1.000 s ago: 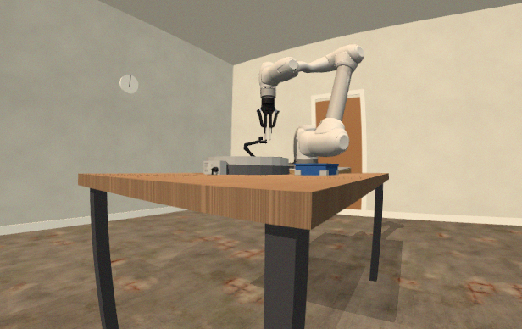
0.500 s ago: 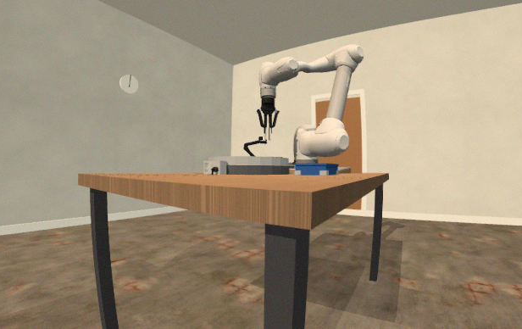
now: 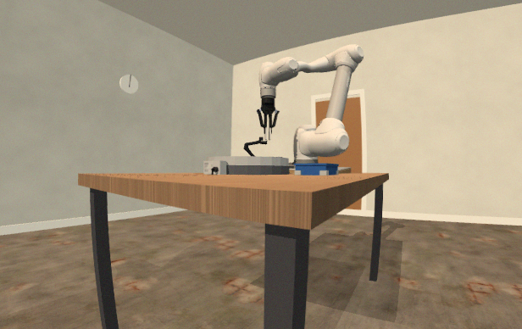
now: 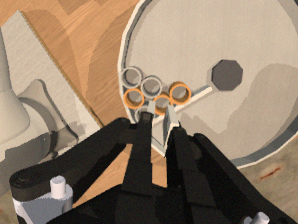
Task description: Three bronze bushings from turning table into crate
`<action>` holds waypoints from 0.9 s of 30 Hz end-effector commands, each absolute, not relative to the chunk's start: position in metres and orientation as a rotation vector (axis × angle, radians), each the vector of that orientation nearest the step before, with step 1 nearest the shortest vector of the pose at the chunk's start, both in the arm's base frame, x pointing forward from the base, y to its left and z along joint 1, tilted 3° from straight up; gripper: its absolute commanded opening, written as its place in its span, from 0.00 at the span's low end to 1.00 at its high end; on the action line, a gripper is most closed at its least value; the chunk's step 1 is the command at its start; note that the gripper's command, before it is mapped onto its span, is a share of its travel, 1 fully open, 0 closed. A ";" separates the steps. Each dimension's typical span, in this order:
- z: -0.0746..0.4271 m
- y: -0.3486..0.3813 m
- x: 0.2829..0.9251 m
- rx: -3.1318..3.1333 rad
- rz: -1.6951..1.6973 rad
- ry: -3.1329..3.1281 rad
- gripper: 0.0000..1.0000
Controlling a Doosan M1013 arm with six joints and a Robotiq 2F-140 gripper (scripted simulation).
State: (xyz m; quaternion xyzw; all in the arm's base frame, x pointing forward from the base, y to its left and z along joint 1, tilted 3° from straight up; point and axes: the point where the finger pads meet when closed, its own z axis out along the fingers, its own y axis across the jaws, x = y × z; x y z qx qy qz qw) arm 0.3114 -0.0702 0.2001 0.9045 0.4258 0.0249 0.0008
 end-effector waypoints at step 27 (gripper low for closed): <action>0.135 -0.079 0.353 2.964 0.077 1.055 0.28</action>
